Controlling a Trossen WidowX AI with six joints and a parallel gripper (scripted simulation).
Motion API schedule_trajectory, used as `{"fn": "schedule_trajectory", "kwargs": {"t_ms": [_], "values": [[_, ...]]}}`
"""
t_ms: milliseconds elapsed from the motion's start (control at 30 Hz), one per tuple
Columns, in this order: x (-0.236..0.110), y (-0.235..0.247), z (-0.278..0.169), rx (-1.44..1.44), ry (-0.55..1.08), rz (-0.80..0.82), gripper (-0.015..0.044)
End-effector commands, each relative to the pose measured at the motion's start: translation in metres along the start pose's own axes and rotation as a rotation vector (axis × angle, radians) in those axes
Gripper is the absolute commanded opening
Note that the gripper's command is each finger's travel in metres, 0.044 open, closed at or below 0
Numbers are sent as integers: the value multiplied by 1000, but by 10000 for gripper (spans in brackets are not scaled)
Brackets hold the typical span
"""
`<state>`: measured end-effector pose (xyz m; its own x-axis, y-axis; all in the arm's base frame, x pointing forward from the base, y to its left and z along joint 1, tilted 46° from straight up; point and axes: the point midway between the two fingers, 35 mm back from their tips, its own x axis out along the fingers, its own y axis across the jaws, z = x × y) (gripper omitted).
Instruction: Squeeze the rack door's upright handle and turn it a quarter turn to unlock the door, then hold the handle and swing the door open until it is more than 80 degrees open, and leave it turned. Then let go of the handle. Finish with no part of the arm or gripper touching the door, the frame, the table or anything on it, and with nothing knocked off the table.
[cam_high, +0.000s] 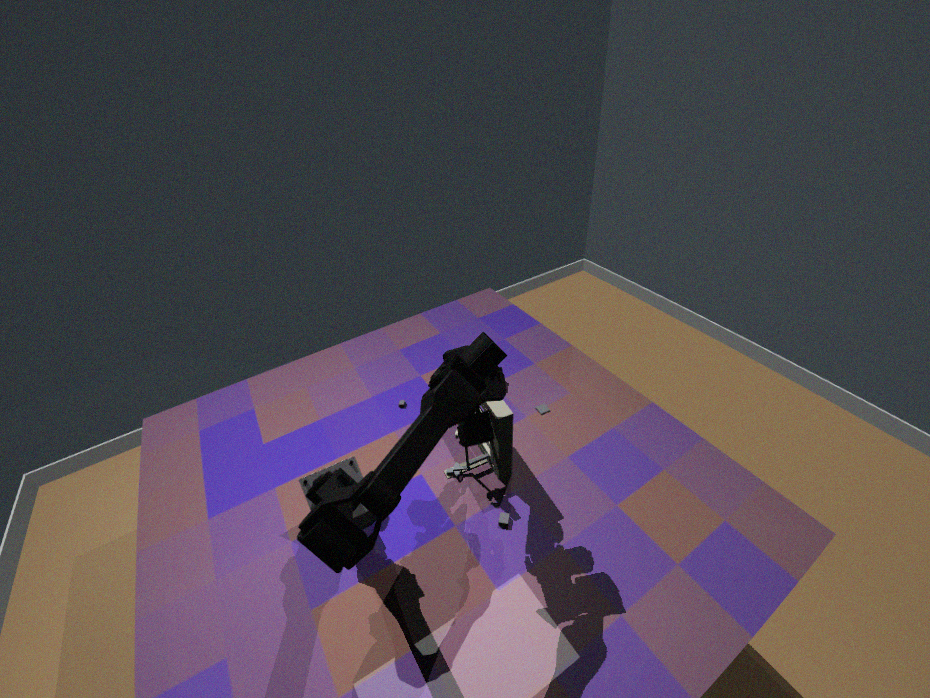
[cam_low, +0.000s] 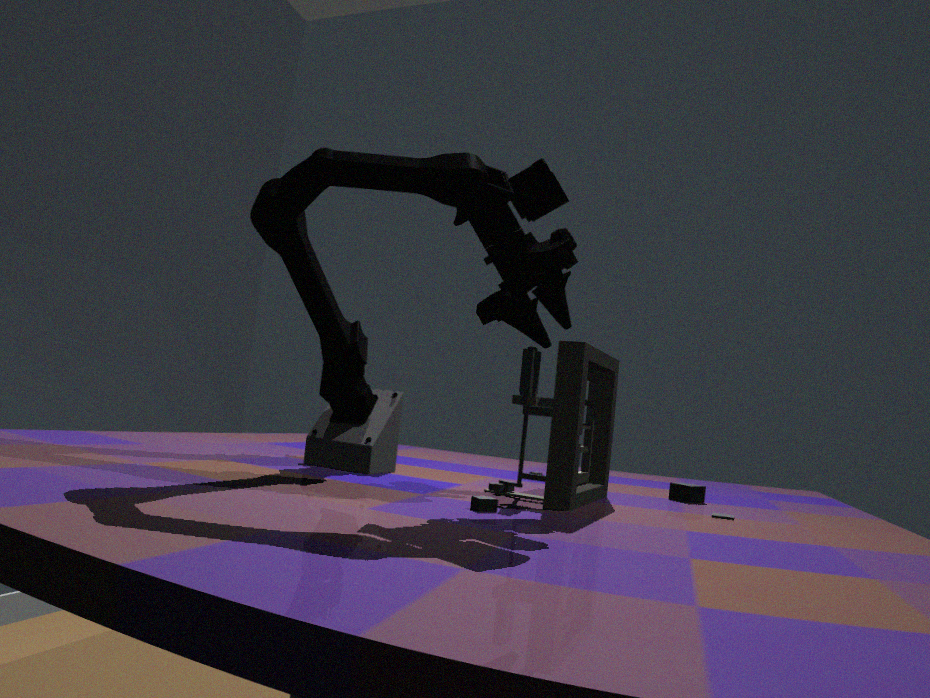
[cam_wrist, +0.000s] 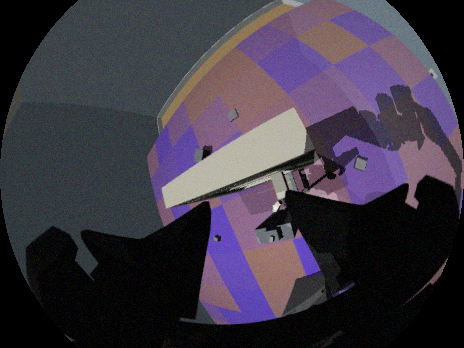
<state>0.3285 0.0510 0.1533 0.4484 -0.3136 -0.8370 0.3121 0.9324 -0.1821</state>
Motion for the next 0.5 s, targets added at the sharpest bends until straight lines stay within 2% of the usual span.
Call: {"fn": "schedule_trajectory", "kwargs": {"t_ms": [0, 467], "values": [[0, 4, -8, -31, 58, -93, 284], [-8, 8, -26, -192, 169, -405, 284]]}}
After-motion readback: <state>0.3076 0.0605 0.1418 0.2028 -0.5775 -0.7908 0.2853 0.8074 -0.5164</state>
